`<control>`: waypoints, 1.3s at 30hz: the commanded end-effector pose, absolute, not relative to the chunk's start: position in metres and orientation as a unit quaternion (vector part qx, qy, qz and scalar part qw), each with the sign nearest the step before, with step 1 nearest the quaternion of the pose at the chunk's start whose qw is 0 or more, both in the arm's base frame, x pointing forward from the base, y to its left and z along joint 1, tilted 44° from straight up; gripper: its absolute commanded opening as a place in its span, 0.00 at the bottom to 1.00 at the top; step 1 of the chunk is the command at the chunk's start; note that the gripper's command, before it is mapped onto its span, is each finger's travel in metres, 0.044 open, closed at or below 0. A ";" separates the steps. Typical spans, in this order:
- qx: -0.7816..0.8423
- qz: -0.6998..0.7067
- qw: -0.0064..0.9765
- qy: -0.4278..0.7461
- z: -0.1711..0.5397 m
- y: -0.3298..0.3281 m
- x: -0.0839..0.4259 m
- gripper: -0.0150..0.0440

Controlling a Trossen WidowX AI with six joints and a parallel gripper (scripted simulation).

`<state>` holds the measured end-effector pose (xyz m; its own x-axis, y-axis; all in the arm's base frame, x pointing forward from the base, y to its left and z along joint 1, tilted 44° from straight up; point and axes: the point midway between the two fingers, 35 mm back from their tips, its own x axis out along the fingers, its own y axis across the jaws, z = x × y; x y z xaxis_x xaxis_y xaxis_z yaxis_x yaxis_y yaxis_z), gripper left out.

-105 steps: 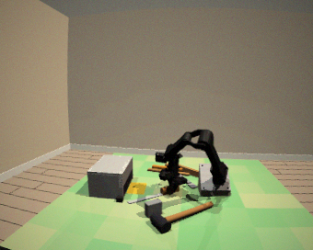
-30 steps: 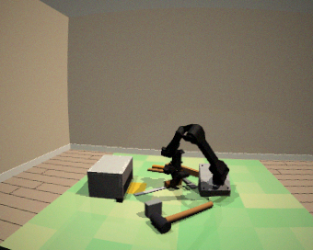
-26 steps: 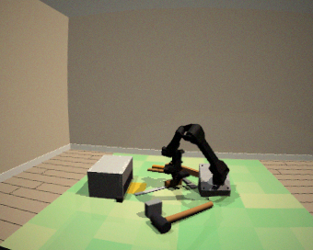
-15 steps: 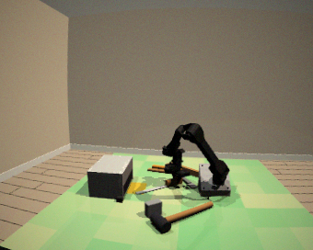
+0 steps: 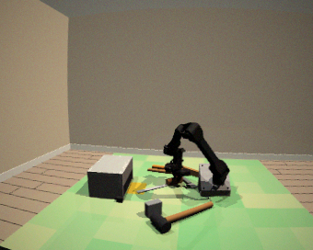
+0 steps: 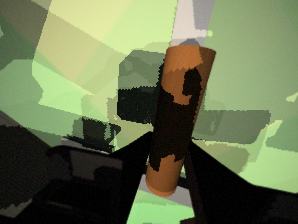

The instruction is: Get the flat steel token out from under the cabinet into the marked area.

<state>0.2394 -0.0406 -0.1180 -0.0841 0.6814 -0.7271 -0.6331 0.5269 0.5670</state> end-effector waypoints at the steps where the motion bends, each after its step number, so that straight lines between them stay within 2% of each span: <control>1: 0.018 0.484 0.679 0.552 -0.120 -0.047 0.242 0.25; 39: 0.017 0.483 0.679 0.552 -0.149 -0.079 0.242 0.25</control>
